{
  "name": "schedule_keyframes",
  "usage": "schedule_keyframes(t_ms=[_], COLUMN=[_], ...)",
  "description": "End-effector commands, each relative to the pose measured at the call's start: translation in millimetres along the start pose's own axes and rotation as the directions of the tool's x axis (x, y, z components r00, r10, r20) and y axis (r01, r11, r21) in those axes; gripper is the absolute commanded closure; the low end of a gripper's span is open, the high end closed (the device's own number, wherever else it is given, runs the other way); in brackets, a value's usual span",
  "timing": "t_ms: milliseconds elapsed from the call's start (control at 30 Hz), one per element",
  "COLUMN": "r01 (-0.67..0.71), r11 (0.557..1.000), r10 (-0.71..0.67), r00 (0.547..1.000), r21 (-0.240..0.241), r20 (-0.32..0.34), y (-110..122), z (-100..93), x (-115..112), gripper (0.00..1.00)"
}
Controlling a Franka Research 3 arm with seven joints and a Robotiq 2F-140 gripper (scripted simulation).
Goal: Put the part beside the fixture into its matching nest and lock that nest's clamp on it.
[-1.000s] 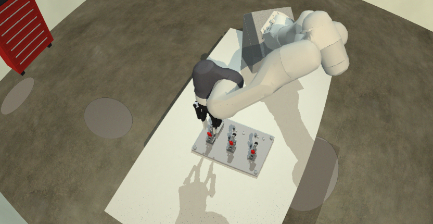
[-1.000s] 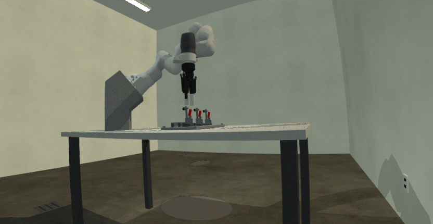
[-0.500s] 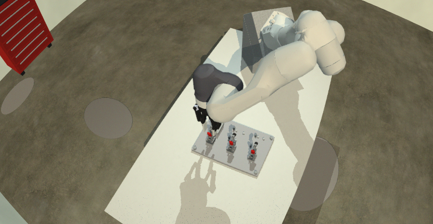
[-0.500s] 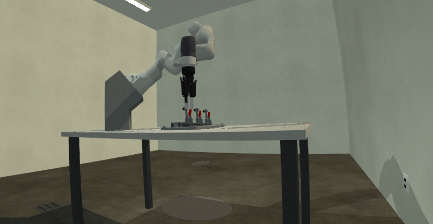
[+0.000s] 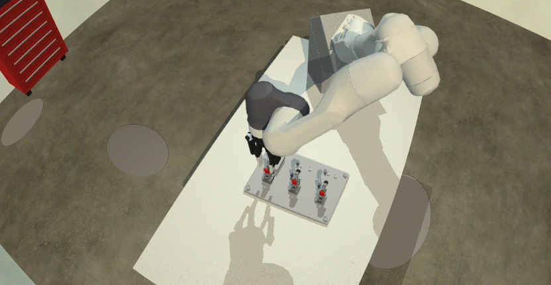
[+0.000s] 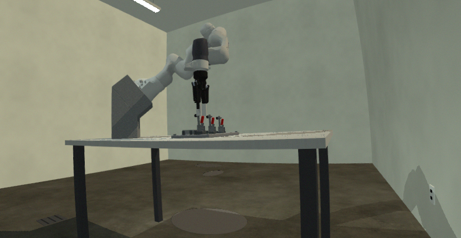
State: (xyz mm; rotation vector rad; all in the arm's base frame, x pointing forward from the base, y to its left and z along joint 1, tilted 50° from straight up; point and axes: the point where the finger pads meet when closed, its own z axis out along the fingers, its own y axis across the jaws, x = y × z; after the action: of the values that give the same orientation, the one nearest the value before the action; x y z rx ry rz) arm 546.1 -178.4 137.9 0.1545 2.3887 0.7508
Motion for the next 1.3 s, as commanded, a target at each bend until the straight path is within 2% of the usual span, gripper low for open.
schedule_keyframes(t_ms=[0,533,967,1267], r01=[0.006,0.009,0.009,0.009], r11=[1.000,1.000,1.000,1.000], r10=[-0.006,-0.009,-0.009,-0.009], r00=[1.000,1.000,1.000,1.000], r21=[0.002,0.002,0.002,0.002], r20=[0.003,0.003,0.003,0.002], y=[-0.1,-0.1,-0.3,-0.3], z=[0.6,1.9,32.2,37.6], x=[-1.7,-1.8,-3.3,-3.6], gripper=[0.72,0.72,0.72,0.72])
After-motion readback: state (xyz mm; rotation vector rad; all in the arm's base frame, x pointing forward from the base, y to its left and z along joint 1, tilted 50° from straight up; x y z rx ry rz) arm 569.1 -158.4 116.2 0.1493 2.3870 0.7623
